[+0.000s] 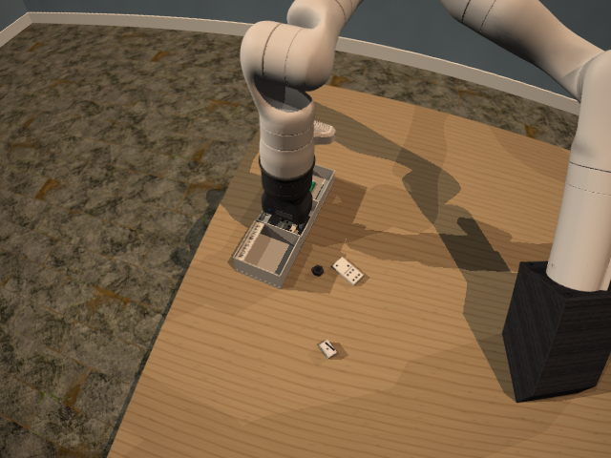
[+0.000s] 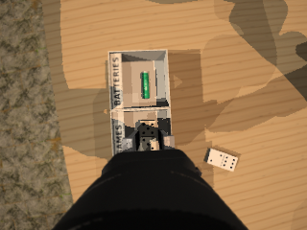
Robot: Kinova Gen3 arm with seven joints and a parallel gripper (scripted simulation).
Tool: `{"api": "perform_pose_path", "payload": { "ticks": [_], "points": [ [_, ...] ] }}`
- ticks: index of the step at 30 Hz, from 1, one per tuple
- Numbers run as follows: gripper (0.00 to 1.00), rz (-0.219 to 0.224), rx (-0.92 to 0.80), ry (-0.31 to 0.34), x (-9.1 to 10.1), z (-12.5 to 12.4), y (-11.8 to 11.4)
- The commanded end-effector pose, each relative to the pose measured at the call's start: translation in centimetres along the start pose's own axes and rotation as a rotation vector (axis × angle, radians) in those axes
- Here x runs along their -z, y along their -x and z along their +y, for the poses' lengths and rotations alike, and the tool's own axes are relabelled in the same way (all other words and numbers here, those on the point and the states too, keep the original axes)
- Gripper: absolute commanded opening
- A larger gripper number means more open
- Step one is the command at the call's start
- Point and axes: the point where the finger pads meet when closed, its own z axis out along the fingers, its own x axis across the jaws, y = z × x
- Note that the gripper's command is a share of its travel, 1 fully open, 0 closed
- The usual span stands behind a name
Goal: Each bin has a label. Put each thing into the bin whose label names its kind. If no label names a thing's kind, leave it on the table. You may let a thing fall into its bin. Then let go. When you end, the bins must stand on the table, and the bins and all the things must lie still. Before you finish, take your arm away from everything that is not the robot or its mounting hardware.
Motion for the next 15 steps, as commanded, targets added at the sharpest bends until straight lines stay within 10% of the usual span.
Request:
{"api": "perform_pose_path", "payload": {
  "ticks": [1, 15],
  "points": [
    [0.65, -0.005, 0.0, 0.001, 0.5, 0.0, 0.1],
    [0.65, -0.005, 0.0, 0.001, 2.1, 0.0, 0.1]
  ]
}}
